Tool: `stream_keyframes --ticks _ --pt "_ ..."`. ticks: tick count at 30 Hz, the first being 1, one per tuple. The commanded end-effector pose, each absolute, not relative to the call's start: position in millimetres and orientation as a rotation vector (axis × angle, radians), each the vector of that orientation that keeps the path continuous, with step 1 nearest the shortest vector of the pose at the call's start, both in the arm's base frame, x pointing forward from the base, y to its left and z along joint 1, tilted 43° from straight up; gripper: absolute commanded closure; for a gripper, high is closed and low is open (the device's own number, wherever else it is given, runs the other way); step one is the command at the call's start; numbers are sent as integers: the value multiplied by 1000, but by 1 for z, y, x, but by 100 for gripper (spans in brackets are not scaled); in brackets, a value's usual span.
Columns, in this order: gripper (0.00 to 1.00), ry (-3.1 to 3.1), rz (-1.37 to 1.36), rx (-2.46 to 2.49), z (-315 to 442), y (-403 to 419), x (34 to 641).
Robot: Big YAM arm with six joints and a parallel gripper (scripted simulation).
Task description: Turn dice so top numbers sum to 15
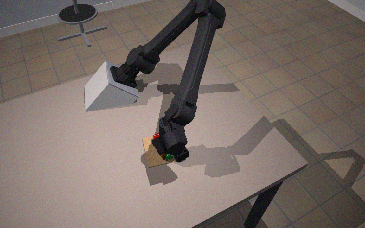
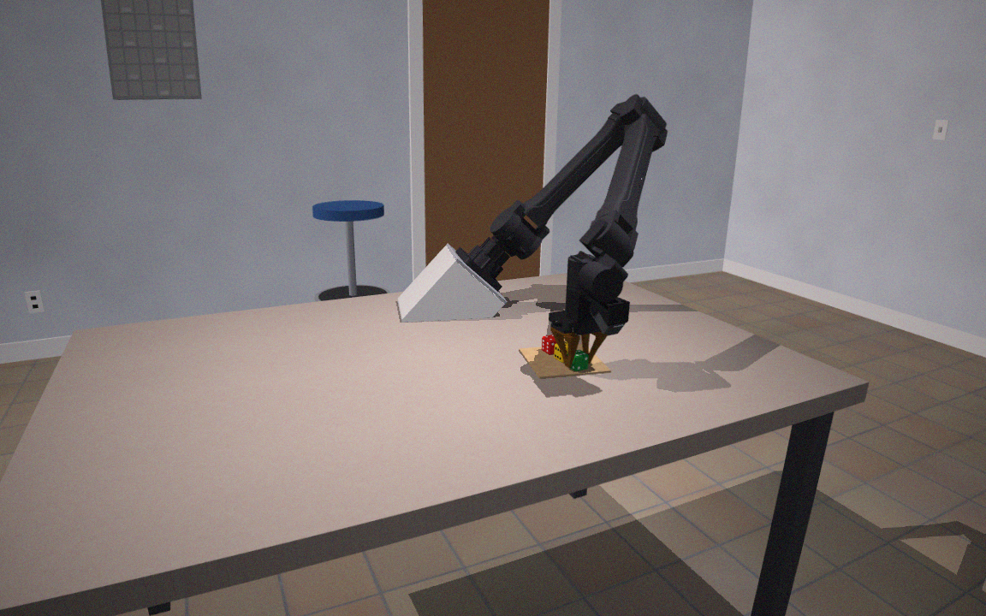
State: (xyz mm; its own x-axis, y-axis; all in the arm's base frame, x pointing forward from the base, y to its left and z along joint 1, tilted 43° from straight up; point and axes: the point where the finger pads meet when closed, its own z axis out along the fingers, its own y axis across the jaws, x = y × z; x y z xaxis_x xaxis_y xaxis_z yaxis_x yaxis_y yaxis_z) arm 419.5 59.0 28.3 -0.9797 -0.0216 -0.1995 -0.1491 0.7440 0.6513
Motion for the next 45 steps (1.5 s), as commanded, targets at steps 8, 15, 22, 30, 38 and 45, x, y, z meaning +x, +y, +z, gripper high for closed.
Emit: stream_keyframes --ticks 8,15,22,30,38,45 --pt "55 2762 1058 -141 28 63 427" --pt "55 2732 1033 -131 43 44 435" --pt "55 2718 1020 -141 72 24 433" --pt "55 2723 1016 -139 94 1 427" --pt "55 2737 1024 -146 107 -9 416" --pt "0 2746 1036 -166 100 -3 419"
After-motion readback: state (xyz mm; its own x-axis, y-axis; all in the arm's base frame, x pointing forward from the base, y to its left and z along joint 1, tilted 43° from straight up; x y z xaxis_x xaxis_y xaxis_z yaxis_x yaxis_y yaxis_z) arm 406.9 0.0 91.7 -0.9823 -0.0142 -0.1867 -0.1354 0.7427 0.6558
